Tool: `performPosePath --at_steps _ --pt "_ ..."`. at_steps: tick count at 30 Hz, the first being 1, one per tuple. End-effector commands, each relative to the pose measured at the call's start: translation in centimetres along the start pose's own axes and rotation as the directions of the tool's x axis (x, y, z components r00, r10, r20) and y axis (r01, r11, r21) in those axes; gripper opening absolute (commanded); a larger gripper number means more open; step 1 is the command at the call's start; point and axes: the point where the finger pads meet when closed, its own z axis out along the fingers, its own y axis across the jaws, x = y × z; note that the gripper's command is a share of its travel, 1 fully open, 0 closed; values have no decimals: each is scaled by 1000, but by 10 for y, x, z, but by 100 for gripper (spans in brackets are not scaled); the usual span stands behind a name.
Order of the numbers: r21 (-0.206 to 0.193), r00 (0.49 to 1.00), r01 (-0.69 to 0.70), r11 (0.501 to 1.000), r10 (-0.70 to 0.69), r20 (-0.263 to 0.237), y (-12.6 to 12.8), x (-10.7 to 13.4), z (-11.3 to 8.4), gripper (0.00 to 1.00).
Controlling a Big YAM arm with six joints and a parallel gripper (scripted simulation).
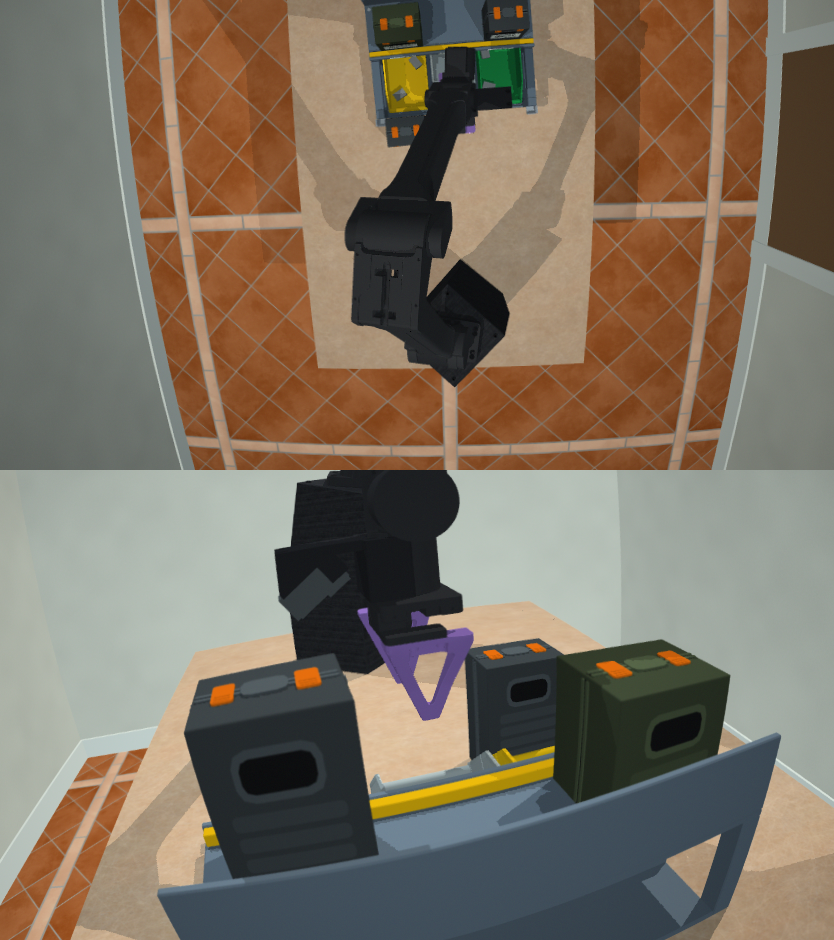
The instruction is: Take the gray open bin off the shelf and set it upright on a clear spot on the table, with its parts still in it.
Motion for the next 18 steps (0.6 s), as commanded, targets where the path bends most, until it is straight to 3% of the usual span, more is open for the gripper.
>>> performPosePath --at_steps 1,18 --pt "16 1000 -20 1000 20 1 -5 -3 8 90" --pt "9 1000 -18 1000 18 2 -2 -3 5 90"
